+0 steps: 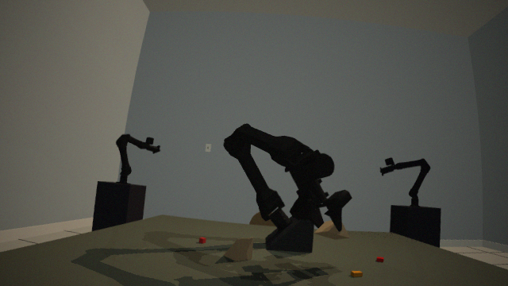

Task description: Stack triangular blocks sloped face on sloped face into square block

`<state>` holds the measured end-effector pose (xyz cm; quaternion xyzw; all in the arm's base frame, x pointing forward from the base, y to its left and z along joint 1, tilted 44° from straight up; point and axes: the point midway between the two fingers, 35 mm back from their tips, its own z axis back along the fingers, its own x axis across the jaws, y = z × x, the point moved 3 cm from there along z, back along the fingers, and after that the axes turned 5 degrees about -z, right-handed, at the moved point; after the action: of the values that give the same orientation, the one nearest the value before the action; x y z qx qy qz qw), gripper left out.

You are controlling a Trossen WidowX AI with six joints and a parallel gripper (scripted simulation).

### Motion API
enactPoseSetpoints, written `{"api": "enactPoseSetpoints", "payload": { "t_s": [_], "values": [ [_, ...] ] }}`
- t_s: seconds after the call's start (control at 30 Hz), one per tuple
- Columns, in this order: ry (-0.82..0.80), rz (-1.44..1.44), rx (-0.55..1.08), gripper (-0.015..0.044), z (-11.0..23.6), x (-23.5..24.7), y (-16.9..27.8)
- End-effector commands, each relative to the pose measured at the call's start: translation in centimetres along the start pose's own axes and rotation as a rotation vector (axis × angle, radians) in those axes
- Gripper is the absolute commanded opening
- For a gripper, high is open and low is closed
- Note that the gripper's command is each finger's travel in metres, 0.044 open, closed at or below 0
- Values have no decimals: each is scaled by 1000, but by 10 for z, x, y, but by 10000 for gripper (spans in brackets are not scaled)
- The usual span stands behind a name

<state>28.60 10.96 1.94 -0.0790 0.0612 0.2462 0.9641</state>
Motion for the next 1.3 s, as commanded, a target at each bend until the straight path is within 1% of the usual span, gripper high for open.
{"api": "enactPoseSetpoints", "payload": {
  "t_s": [0.0,0.67,1.27],
  "values": [
    [20,130,-38,0,1,4,3],
    [210,756,-176,0,-1,10,14],
    [442,1320,-245,0,0,17,26]
  ]
}}
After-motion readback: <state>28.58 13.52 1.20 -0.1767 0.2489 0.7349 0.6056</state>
